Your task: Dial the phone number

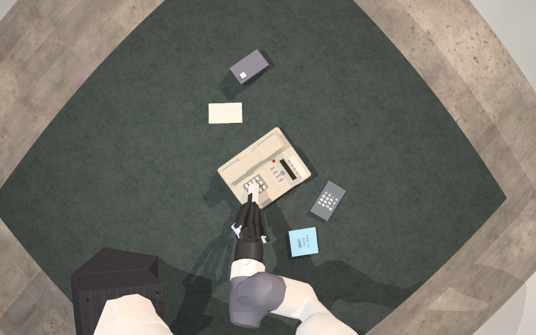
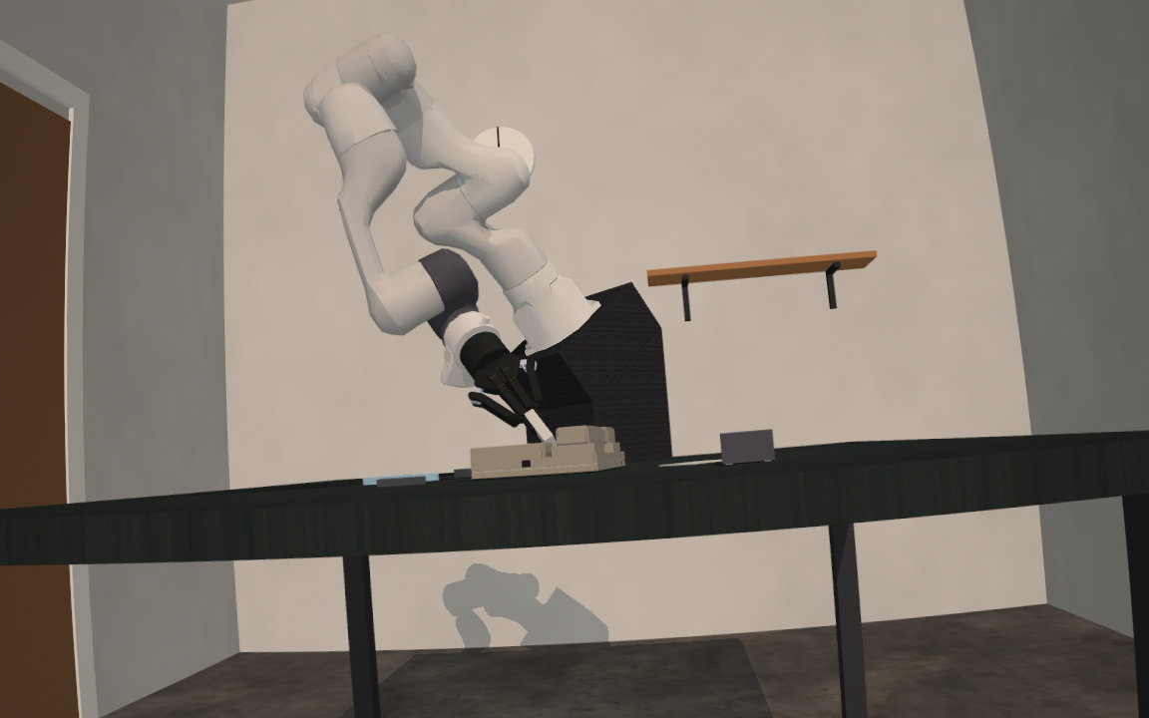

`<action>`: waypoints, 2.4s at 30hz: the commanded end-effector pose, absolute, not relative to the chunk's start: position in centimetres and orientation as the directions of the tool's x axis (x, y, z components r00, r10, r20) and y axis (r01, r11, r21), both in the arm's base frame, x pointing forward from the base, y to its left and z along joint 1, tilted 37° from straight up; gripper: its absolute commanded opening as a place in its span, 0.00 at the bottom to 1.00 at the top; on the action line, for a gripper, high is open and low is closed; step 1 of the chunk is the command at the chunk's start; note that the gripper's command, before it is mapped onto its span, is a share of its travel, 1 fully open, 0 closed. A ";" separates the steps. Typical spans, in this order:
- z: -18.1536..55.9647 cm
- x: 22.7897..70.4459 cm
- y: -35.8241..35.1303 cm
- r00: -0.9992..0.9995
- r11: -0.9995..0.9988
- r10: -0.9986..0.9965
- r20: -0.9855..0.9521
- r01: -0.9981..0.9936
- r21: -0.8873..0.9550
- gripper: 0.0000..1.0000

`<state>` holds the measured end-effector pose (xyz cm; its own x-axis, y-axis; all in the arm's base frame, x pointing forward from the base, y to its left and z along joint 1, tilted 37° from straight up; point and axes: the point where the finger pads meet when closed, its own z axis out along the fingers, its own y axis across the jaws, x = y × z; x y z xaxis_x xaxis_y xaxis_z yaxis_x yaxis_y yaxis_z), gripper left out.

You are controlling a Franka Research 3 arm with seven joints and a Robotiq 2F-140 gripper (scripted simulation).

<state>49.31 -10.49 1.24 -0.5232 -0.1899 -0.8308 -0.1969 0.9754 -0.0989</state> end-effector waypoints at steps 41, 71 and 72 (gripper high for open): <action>1.2 49.5 -10.7 -0.519 0.974 -0.196 -0.832 -0.199 -0.105 0.00; 3.0 51.2 -10.5 -0.519 0.974 -0.196 -0.832 -0.199 -0.105 0.00; 3.1 51.3 -10.5 -0.519 0.974 -0.196 -0.832 -0.199 -0.105 0.00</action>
<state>51.07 -10.50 3.00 -0.5110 -0.2081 -0.8340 -0.2057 0.9717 -0.1164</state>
